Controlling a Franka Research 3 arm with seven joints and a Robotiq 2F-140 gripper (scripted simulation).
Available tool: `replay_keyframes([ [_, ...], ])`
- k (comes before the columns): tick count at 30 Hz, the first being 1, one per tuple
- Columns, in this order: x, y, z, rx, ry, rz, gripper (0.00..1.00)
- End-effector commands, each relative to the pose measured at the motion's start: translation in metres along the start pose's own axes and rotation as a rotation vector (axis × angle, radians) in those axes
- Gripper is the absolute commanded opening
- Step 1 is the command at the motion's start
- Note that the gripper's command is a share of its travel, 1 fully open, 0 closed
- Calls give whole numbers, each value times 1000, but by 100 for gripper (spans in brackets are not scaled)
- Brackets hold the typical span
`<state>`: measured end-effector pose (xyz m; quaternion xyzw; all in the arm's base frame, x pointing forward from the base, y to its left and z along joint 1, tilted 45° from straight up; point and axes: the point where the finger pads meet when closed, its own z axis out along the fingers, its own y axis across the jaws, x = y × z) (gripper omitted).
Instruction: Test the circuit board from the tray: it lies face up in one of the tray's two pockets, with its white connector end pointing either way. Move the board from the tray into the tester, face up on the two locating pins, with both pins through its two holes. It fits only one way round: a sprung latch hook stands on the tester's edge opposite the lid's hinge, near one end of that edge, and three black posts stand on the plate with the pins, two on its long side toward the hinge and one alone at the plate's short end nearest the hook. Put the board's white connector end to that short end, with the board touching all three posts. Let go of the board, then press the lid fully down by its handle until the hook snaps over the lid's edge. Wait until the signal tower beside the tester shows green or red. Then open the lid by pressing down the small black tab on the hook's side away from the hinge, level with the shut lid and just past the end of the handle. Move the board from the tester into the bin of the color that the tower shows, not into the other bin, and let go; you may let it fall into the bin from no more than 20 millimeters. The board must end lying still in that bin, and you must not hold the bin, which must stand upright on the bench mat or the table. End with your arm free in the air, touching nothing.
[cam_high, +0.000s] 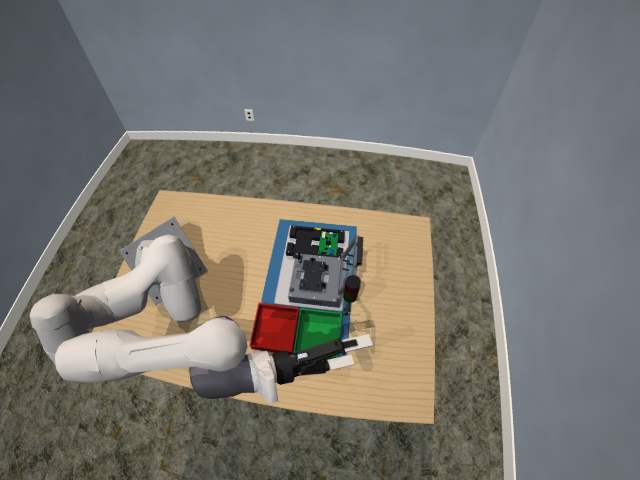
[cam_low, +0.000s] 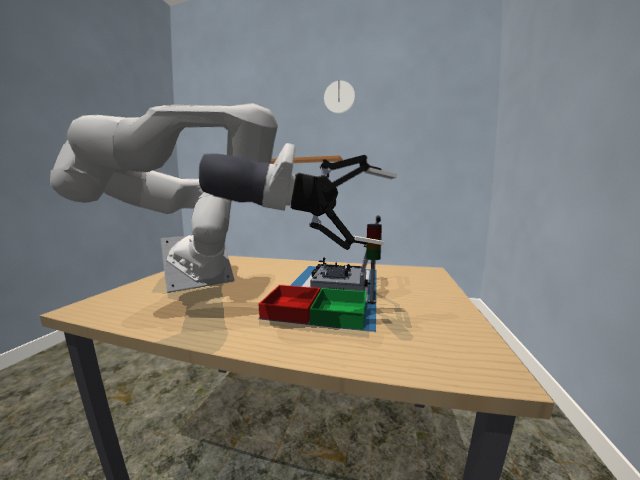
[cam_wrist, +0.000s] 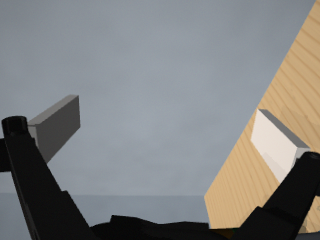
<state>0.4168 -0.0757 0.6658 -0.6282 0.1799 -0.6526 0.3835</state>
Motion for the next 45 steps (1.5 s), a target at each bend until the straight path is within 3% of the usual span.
replay_keyframes([
  [1,0,0,0,0,0,0,100],
  [21,-3,-4,3,5,-13,7,100],
  [24,-14,-21,16,22,-64,34,100],
  [26,-30,-39,30,35,-130,66,100],
  [32,-65,-70,53,38,-257,125,100],
  [34,-65,-70,53,38,-257,125,100],
  [35,-81,-81,61,31,-310,148,100],
  [45,-135,-109,82,-21,-475,217,100],
])
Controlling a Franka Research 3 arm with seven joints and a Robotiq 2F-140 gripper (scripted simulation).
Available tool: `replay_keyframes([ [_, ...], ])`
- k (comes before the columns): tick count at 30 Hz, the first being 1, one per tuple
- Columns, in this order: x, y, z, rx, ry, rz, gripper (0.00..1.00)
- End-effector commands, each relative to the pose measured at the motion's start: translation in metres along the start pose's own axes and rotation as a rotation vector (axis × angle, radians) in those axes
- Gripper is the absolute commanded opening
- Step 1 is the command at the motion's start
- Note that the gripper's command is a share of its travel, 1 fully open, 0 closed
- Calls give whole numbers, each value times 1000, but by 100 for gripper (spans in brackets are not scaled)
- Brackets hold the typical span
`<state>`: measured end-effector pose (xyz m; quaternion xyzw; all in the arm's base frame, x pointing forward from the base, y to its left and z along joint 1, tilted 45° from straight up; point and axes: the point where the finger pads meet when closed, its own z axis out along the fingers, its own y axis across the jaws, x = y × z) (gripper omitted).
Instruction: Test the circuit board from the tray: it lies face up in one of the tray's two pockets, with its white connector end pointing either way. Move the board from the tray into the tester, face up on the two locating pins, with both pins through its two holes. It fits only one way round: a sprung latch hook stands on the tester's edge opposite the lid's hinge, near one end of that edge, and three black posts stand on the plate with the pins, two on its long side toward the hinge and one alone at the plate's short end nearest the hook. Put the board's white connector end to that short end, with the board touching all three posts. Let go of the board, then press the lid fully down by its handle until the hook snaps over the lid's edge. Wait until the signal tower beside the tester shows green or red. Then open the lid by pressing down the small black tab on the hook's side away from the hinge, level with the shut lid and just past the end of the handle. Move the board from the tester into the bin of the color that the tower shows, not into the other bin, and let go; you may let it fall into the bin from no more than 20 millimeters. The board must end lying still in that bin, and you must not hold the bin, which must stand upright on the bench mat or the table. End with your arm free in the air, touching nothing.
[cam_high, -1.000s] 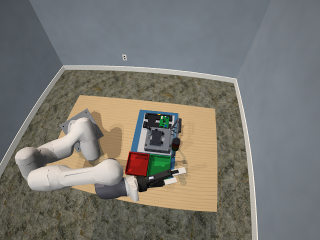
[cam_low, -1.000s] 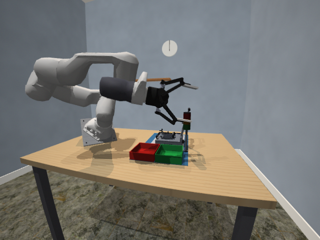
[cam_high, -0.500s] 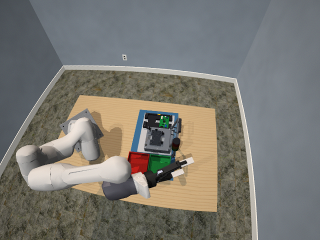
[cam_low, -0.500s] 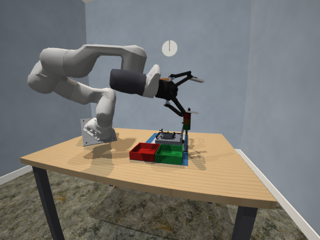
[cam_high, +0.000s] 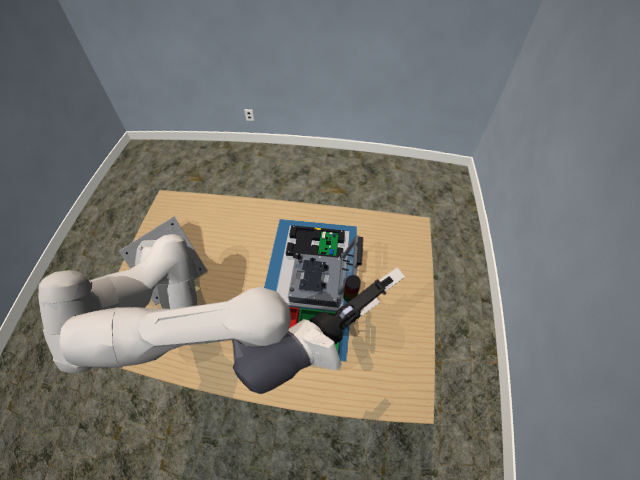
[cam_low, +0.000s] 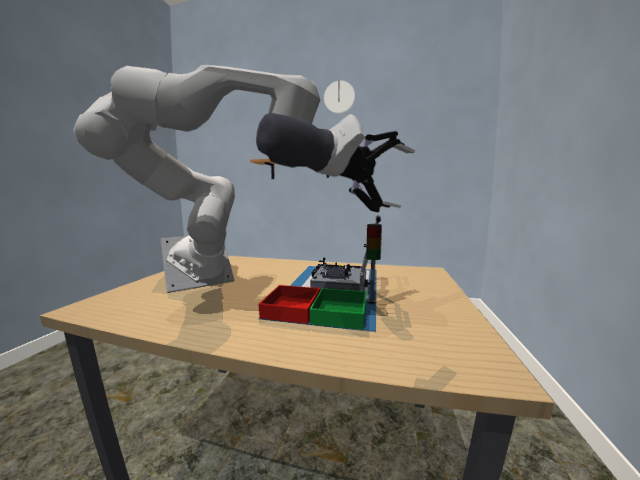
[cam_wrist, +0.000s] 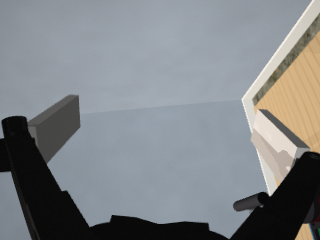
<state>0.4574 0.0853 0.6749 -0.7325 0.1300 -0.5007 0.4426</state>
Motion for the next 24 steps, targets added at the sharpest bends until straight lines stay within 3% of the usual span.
replay_keyframes([
  [1,-31,-10,17,-12,-101,133,100],
  [4,-46,-15,28,-36,-148,156,100],
  [6,-46,-15,28,-36,-148,156,100],
  [7,-60,-18,37,-62,-190,178,100],
  [14,-95,-24,58,-136,-281,228,100],
  [21,-131,-25,76,-228,-359,277,100],
  [23,-131,-25,76,-228,-359,277,100],
  [24,-145,-24,82,-269,-387,295,100],
])
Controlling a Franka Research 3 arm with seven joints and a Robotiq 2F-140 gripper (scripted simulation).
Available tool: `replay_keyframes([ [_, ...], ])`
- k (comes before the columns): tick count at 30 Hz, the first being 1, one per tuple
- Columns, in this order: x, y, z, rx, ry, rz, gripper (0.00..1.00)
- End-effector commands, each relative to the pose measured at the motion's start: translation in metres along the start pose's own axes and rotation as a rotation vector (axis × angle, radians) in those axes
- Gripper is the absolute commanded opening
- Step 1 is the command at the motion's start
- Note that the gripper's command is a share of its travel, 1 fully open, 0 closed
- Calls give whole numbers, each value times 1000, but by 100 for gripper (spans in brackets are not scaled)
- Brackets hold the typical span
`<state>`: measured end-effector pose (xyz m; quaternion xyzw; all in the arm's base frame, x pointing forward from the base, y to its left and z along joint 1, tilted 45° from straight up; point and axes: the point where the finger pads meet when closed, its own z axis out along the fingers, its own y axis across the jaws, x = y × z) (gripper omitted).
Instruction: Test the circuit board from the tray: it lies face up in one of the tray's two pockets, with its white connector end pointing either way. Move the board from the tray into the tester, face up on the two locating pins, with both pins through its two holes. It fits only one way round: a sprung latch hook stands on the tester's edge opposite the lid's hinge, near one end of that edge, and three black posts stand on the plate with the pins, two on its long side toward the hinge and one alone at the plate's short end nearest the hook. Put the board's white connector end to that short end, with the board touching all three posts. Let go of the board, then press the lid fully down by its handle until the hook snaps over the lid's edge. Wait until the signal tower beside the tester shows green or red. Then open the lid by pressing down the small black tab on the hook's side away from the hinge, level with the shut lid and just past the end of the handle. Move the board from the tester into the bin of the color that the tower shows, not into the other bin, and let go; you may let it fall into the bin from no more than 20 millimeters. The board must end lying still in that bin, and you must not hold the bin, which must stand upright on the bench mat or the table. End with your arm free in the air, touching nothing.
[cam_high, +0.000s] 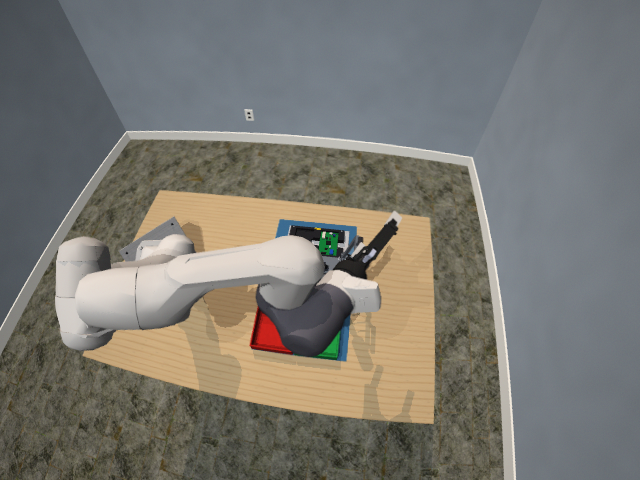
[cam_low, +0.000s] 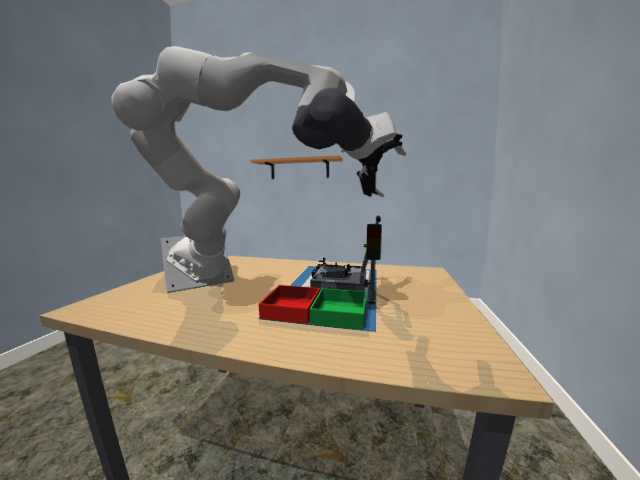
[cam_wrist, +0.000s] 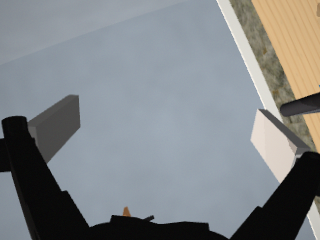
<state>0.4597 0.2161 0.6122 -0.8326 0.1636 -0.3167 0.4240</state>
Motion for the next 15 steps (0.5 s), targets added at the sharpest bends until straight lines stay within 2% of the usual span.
replay_keyframes([
  [1,-25,5,17,-67,-65,139,100],
  [14,-73,19,59,-270,-137,240,100],
  [15,-73,19,59,-270,-137,240,100],
])
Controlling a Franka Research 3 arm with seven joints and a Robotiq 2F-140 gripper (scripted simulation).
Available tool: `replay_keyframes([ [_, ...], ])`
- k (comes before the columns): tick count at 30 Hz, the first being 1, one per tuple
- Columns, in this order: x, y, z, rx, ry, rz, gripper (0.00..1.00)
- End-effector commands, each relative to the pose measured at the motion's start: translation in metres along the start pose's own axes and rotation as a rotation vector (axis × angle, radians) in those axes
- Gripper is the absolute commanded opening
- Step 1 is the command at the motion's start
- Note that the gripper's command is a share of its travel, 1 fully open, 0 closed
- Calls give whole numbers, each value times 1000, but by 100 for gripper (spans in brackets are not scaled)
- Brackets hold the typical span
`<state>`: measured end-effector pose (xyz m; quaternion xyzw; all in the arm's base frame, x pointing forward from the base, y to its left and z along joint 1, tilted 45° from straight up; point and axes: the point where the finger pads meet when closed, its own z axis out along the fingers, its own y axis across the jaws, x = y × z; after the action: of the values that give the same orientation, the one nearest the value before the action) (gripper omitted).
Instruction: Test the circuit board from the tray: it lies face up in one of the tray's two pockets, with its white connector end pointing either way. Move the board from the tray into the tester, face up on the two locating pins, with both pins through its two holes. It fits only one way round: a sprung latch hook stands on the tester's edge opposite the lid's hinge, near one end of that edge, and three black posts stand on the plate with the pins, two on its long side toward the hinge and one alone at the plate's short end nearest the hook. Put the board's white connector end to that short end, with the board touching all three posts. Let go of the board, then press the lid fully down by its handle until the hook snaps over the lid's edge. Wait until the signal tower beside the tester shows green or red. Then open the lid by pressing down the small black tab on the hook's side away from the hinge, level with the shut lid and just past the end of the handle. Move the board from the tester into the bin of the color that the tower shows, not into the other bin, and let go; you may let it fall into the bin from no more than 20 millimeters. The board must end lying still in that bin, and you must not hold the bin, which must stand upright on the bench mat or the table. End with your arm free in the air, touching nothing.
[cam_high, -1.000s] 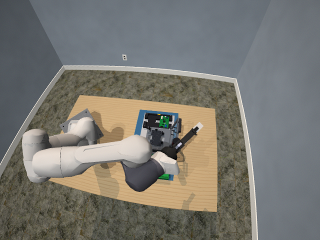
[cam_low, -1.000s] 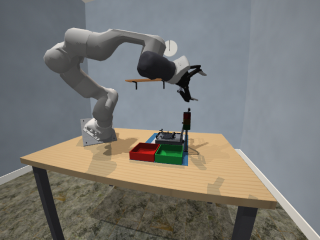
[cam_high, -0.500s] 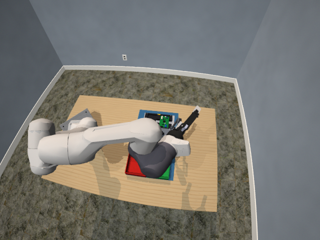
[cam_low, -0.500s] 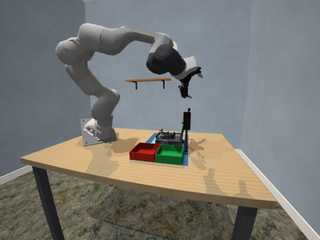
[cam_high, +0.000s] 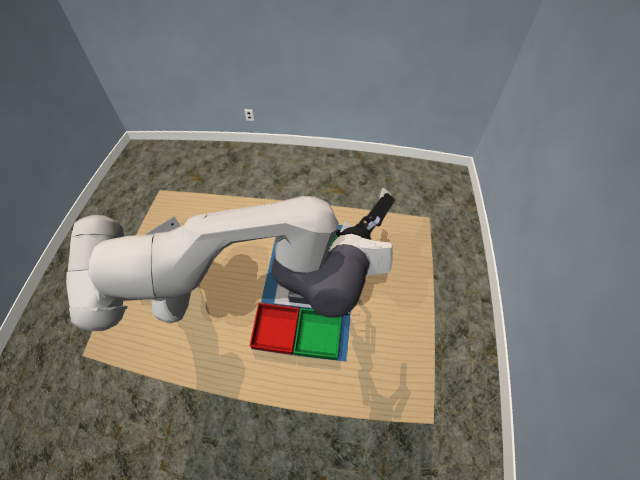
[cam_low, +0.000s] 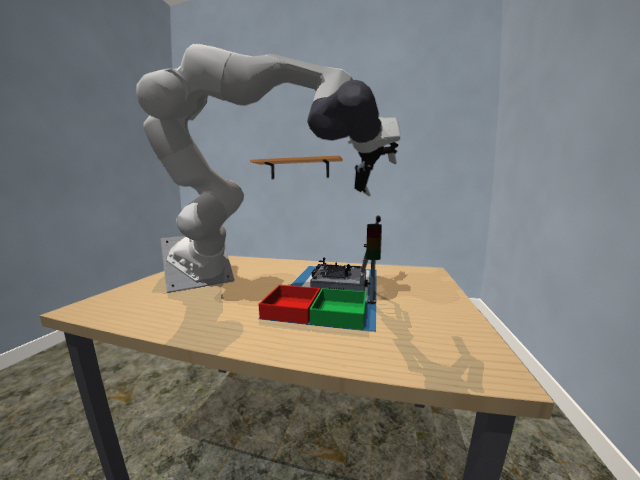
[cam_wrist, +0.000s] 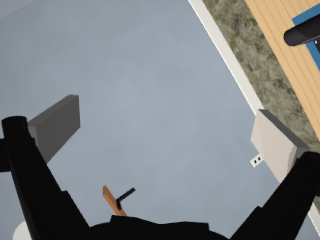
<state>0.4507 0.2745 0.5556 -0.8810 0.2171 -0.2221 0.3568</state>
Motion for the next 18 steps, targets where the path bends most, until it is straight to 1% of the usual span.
replay_keyframes([
  [1,-11,7,8,-45,-27,129,100],
  [2,-19,11,17,-91,-33,152,100],
  [9,-38,22,39,-206,-32,211,100],
  [16,-54,34,58,-322,-7,271,100],
  [18,-54,34,58,-322,-7,271,100],
])
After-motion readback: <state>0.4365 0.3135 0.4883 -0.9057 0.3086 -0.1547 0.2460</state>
